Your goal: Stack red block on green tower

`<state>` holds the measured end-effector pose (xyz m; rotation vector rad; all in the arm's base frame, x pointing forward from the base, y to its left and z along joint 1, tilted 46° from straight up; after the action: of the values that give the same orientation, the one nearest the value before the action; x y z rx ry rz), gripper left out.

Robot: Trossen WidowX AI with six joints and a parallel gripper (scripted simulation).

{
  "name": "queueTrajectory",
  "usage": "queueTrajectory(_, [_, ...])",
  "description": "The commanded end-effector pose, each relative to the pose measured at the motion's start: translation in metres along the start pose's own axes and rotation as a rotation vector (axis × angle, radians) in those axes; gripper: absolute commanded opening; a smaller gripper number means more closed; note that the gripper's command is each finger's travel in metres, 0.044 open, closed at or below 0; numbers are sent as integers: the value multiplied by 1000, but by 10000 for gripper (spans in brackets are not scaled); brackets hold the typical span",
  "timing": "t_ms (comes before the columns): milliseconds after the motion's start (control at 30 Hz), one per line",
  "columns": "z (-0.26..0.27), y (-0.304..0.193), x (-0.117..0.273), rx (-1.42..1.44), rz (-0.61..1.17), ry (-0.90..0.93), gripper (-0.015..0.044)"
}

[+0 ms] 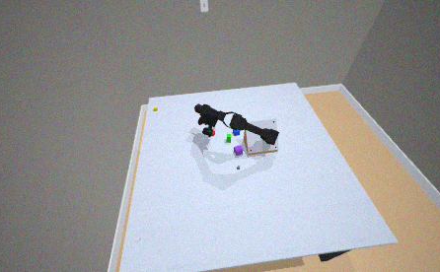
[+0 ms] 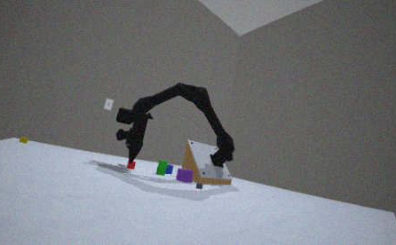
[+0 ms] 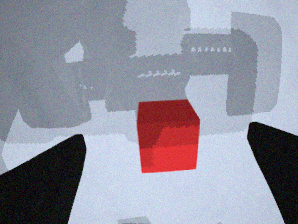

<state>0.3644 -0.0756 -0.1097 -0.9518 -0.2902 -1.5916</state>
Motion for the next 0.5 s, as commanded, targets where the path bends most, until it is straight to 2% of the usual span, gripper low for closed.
queueTrajectory(0, [0, -3, -9, -11, 10, 6, 440])
queueTrajectory(467, [0, -4, -20, -11, 10, 7, 440])
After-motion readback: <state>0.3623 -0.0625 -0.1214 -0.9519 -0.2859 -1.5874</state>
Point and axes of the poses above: the point midway between the two fingers, 35 mm back from their tips, its own x axis back along the fingers, its own z axis across the jaws, y = z × x, the point moved 3 cm from there along x, back along the fingers, and after that the axes turned 4 degrees about -x, right-handed, at the moved point
